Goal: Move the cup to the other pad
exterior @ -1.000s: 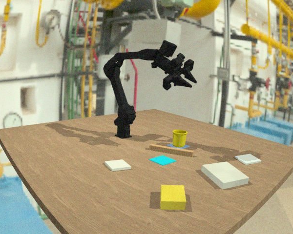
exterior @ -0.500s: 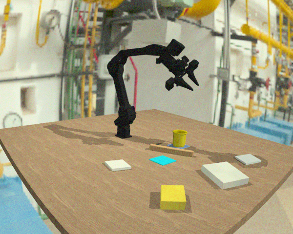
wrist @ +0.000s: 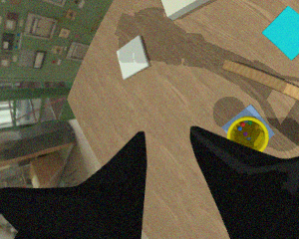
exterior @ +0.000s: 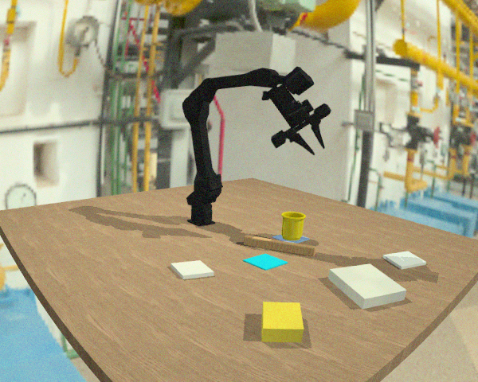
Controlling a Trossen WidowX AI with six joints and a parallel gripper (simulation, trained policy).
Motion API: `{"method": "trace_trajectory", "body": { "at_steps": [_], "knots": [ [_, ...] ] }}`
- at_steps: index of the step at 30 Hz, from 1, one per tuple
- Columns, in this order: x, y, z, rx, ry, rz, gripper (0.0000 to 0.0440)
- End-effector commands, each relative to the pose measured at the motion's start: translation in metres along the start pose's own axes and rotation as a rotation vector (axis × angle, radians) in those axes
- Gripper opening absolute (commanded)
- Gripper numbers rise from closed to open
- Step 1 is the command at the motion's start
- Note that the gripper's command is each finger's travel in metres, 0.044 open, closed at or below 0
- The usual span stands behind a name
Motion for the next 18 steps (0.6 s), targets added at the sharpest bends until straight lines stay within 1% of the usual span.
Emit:
{"method": "trace_trajectory", "body": {
  "at_steps": [1, 5, 12, 18],
  "knots": [
    [-0.002, 0.003, 0.002, -0.037, 0.038, 0.019, 0.0145],
    [-0.005, 0.009, 0.001, -0.096, 0.077, 0.037, 0.014],
    [-0.008, 0.021, -0.004, -0.208, 0.128, 0.058, 0.0153],
    [-0.011, 0.033, -0.011, -0.309, 0.157, 0.073, 0.0151]
  ]
}}
Point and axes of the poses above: the point midway between the two fingers, 35 mm back from their tips, its own y axis out along the fingers, its own z axis across the jaws, x = y × z, the point moved 9 cm from there along -y, back along the fingers, and after that the axes turned 8 degrees about y, right-handed, at the moved point
